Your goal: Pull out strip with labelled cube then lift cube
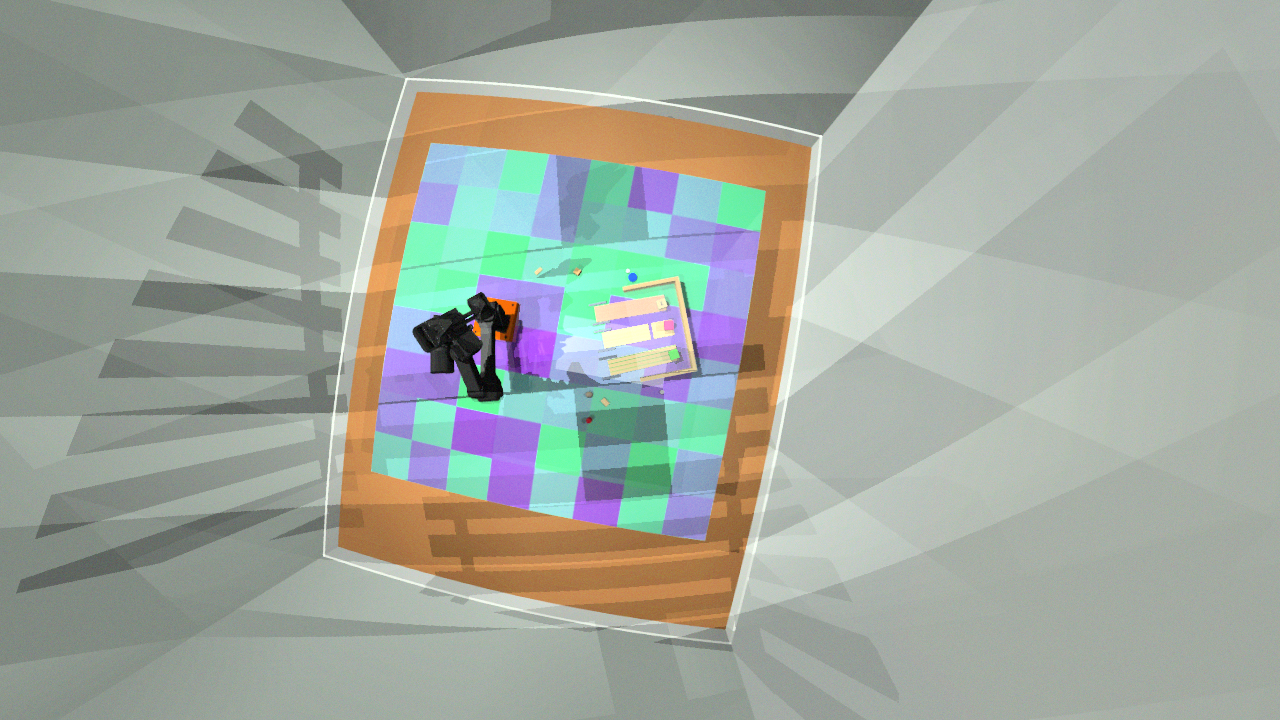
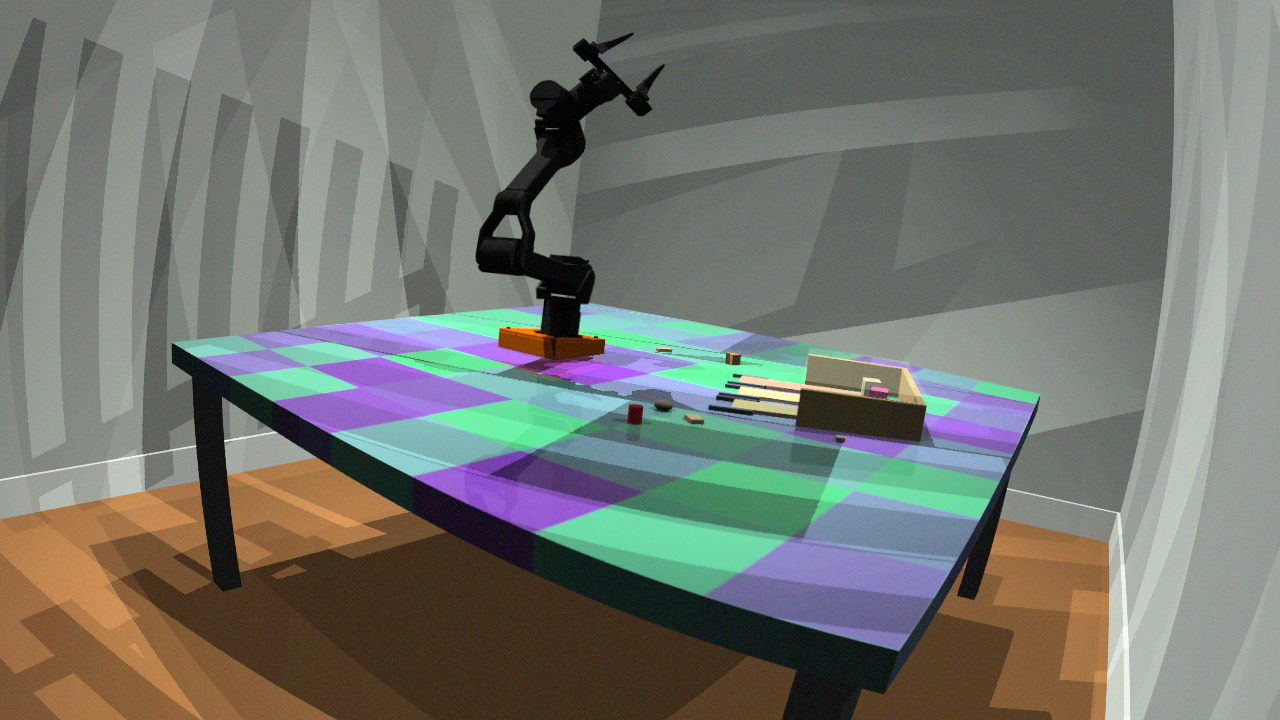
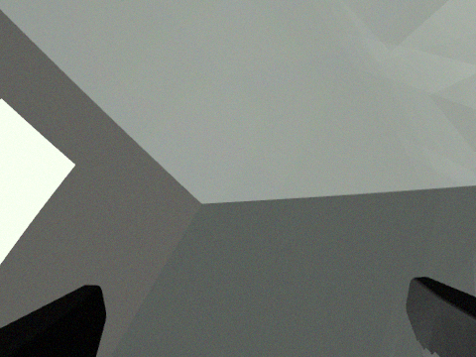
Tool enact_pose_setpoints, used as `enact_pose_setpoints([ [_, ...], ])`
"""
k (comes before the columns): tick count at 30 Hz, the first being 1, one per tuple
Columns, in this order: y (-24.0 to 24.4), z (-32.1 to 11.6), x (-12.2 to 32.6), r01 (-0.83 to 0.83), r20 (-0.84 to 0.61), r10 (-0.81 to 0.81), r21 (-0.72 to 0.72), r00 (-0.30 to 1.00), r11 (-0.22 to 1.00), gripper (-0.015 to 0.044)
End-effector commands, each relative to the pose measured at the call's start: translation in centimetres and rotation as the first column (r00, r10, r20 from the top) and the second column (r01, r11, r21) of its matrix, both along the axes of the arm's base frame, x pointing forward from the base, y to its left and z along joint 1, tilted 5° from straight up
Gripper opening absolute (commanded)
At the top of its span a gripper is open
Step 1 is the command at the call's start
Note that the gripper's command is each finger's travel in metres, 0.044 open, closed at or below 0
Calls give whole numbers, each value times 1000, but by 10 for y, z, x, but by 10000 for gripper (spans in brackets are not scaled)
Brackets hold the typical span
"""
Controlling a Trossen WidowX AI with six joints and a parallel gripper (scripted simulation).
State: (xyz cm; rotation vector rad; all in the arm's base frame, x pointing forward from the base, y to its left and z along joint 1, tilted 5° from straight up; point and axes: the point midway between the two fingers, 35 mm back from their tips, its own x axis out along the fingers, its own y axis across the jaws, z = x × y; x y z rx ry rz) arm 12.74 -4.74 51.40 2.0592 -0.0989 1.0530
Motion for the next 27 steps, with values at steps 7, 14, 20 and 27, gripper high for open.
enact_pose_setpoints([
  [7, 54, 12, -37, 305, 240, -244, -263, 940, 915, 400],
  [14, 134, -6, -32, 601, 496, -356, -527, 792, 601, 400],
  [20, 184, -48, 15, 694, 621, -318, -681, 717, 235, 400],
  [27, 199, -123, 91, 599, 625, -216, -781, 750, -179, 400],
])
